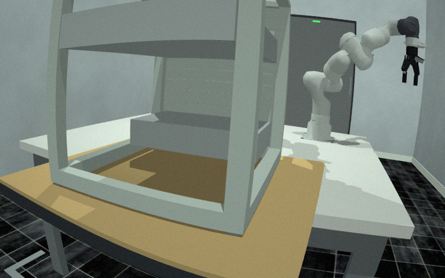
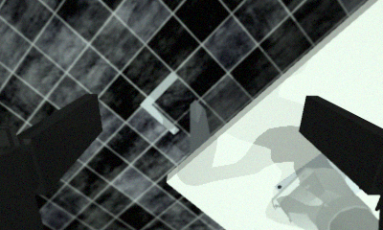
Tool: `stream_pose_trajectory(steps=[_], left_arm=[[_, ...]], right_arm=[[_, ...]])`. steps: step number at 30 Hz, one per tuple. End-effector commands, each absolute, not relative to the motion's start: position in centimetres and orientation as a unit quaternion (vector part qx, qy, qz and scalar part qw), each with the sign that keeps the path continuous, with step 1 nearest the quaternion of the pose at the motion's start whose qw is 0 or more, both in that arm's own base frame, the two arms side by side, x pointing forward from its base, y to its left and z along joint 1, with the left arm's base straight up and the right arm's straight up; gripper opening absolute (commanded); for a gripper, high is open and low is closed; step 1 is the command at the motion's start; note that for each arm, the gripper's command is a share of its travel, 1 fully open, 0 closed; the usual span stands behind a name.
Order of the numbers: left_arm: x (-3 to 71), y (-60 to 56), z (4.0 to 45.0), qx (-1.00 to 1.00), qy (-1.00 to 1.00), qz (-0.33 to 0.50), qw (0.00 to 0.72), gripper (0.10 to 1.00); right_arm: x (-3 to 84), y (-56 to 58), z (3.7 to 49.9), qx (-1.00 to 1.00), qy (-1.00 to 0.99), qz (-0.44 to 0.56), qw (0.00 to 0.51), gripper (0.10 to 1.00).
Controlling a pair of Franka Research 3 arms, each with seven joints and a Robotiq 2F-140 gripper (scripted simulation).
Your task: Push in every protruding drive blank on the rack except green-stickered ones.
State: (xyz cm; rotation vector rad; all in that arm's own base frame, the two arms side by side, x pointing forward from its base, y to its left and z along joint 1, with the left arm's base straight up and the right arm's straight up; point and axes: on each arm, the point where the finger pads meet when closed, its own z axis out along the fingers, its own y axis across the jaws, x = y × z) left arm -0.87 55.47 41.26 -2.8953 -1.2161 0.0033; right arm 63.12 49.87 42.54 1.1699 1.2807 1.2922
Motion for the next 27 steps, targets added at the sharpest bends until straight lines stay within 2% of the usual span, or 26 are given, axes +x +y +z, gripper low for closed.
stream_pose_trajectory(steps=[1, 27], left_arm=[[-0.8, 55.4, 41.3, -0.921, -0.390, 0.000, 0.000, 1.000], [-0.8, 55.4, 41.3, -0.921, -0.390, 0.000, 0.000, 1.000]], right_arm=[[63.1, 50.8, 42.5, 0.474, 0.525, 0.525, 0.474, 1.000], [63.0, 60.6, 42.1, 0.474, 0.525, 0.525, 0.474, 1.000]])
